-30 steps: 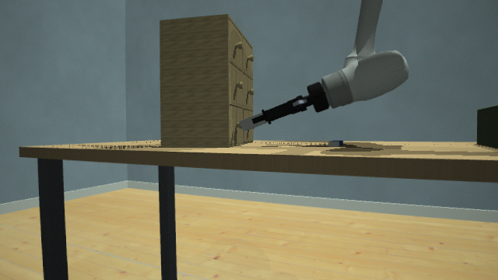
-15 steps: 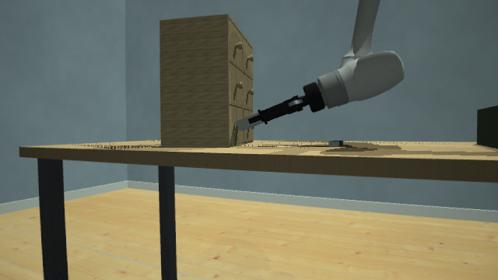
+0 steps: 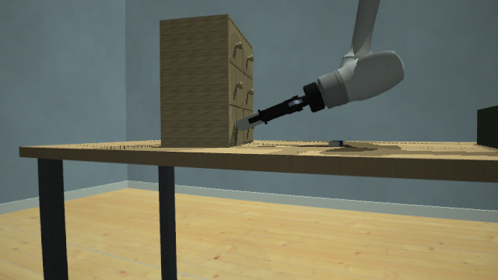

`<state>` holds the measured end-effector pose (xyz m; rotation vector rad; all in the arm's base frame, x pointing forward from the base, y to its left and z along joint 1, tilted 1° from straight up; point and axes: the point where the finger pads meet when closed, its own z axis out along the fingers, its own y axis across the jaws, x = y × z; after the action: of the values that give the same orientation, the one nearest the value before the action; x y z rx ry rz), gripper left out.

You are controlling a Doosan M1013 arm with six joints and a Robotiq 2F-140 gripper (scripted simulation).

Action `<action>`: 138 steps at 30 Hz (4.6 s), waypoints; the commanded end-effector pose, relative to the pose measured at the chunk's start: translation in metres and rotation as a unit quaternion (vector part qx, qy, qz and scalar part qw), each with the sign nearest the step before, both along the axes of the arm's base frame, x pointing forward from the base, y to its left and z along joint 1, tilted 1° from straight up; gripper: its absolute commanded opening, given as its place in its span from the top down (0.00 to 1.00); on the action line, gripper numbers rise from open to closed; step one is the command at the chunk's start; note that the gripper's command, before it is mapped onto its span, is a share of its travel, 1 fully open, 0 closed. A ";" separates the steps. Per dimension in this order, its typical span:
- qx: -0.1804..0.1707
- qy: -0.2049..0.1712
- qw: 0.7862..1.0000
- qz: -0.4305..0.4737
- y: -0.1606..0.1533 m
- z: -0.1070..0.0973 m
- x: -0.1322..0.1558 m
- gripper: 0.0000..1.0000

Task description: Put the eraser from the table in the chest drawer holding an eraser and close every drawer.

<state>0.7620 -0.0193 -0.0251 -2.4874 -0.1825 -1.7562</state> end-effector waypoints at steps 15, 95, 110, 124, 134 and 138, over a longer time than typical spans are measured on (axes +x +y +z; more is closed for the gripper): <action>0.000 0.000 1.000 0.000 0.000 0.000 0.000 0.92; 0.000 0.000 1.000 0.000 -0.009 0.000 -0.060 0.92; 0.000 0.000 1.000 0.000 -0.010 0.000 -0.068 0.92; 0.000 0.000 1.000 0.000 -0.010 0.000 -0.069 0.92; 0.000 0.000 1.000 0.000 -0.010 0.000 -0.069 0.92; 0.000 0.000 1.000 0.000 -0.010 0.000 -0.069 0.87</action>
<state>0.6929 -0.0298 -0.0257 -2.4875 -0.1825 -1.7562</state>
